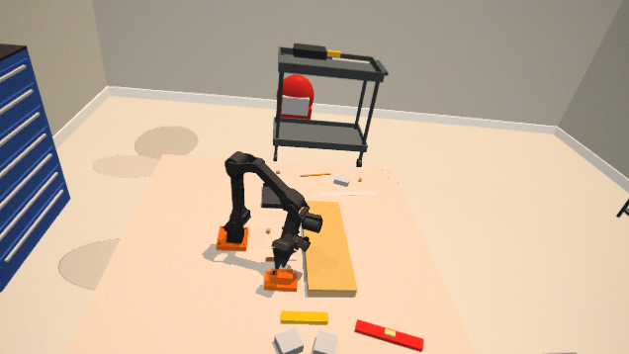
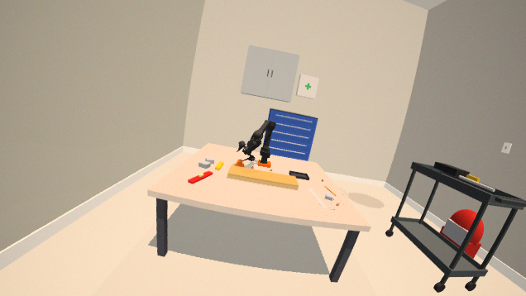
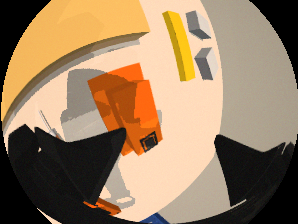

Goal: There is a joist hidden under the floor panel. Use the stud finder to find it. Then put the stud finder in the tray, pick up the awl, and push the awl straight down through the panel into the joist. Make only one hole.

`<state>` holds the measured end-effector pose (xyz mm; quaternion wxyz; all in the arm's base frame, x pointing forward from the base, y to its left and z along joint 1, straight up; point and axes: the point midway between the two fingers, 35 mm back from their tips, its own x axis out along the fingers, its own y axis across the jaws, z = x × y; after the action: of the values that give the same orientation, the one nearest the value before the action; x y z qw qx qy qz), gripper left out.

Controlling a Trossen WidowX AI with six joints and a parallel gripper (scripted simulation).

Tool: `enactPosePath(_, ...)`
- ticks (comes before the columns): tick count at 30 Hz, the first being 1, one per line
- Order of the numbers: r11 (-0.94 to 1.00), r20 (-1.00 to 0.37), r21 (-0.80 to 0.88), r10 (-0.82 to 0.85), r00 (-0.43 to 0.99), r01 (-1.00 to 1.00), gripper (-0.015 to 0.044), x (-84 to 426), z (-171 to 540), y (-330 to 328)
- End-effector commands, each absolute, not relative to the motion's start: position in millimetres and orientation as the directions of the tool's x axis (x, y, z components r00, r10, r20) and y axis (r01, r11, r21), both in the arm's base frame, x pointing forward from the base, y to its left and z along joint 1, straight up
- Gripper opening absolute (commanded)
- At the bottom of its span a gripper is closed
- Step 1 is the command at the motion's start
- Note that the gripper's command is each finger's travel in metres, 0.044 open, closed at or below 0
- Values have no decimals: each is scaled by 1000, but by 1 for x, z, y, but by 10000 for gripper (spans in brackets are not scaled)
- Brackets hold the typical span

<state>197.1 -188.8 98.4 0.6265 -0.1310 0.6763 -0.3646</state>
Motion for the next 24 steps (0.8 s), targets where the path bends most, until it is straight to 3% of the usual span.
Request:
enactPosePath(1,209,-870,-348,-435,-232,914,440,202,94,-197)
enactPosePath(12,-388,-925,-136,-280,-257,912,440,200,90,-199)
enactPosePath(24,-899,-959,-15,-110,-260,437,440,199,89,-201)
